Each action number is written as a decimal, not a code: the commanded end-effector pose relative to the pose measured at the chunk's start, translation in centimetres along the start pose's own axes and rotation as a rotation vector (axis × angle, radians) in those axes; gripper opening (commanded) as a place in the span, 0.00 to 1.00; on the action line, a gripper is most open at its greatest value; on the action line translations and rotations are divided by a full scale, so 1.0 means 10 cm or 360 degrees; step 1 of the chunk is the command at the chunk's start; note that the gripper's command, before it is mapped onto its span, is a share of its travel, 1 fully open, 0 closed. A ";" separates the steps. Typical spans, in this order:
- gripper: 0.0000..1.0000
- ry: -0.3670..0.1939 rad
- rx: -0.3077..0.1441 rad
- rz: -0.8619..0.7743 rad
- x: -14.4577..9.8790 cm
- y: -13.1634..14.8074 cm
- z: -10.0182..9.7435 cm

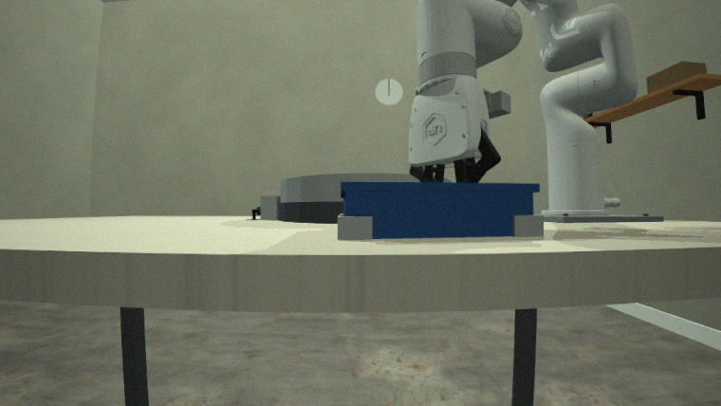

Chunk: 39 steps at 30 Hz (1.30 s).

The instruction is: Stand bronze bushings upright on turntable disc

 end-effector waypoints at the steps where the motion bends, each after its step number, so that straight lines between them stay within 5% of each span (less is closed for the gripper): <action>1: 0.00 -0.0005 0.0001 0.0000 -0.01 0.00 -0.01; 17: 0.00 -0.0005 0.0001 0.0000 -0.01 0.00 -0.11; 39: 0.00 -0.0005 0.0001 0.0000 -0.01 0.00 -0.96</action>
Point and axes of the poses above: the point where the finger pads meet when closed, its own z axis out along the fingers, its own y axis across the jaws, x = y × z, the point moved 10 cm from there along -z, back along the fingers, and after that the axes turned 13 degrees about -z, right-handed, at the moved point
